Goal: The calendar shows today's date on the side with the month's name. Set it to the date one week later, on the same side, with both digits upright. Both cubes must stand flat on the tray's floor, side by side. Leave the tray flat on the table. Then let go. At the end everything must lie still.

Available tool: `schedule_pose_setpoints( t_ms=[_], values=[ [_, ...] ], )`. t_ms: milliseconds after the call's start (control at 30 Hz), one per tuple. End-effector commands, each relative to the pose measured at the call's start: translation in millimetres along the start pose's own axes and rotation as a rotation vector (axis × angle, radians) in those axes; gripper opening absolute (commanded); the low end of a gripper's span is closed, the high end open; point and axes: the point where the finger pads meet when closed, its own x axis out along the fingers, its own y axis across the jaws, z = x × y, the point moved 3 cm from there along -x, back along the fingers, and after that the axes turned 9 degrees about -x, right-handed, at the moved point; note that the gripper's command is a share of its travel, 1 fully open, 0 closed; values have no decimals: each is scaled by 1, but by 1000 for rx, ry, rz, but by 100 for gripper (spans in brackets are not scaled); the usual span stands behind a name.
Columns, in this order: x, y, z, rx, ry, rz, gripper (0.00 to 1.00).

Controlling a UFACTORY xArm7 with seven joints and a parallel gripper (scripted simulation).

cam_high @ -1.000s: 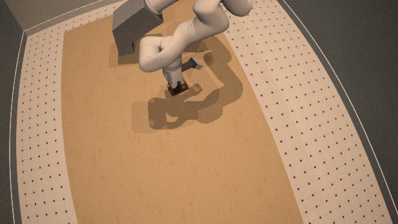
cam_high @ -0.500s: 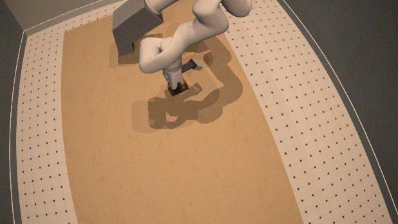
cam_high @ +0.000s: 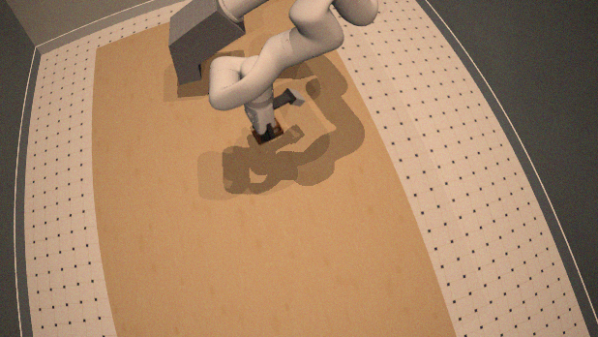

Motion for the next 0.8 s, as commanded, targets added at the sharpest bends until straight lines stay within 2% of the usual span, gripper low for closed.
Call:
schedule_pose_setpoints(
  t_ms=[0, 367, 400, 767],
  values=[
    [-1, 0, 1, 0, -3, 2, 49],
    [-1, 0, 1, 0, -3, 2, 49],
    [-1, 0, 1, 0, -3, 2, 29],
    [-1, 0, 1, 0, -3, 2, 29]
  ],
)
